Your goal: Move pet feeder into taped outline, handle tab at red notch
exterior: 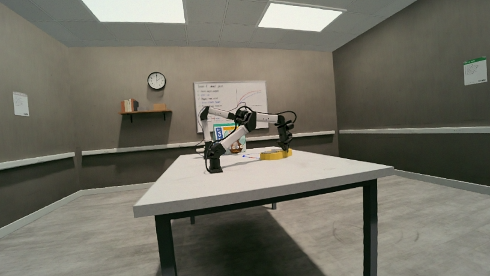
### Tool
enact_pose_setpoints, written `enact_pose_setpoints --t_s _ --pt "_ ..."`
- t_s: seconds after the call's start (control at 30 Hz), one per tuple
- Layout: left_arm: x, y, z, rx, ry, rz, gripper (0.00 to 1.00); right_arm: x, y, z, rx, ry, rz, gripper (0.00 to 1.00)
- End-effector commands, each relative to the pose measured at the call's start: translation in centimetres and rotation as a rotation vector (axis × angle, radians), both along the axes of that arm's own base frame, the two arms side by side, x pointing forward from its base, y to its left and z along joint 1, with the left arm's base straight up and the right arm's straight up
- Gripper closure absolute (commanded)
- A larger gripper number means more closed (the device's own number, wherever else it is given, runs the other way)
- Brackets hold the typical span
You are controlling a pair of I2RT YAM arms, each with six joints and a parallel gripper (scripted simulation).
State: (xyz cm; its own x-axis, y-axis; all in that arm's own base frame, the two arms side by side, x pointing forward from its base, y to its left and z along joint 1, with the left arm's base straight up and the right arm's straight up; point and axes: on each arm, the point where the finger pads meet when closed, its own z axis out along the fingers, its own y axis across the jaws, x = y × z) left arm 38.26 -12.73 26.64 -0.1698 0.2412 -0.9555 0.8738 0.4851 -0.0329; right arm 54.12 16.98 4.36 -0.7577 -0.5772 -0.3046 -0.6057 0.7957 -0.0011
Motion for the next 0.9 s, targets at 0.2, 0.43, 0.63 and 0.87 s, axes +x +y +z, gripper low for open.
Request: enact_pose_setpoints --t_s 0.2,0.43,0.63,0.87 --pt "-0.2 0.0 1.6 -0.005 -0.086 -0.013 0.0 1.3 0.2 2.6 0.029 -0.103 -0.21 0.9" --pt "-0.2 0.0 1.6 -0.005 -0.086 -0.013 0.0 -0.8 0.6 2.0 0.015 -0.059 -0.228 0.9" --pt "-0.2 0.0 1.6 -0.005 -0.086 -0.013 0.0 -2.4 1.1 1.7 0.007 -0.036 -0.265 0.9" --pt "-0.2 0.0 1.6 -0.005 -0.086 -0.013 0.0 -2.5 1.0 1.1 0.003 -0.027 -0.265 0.9"
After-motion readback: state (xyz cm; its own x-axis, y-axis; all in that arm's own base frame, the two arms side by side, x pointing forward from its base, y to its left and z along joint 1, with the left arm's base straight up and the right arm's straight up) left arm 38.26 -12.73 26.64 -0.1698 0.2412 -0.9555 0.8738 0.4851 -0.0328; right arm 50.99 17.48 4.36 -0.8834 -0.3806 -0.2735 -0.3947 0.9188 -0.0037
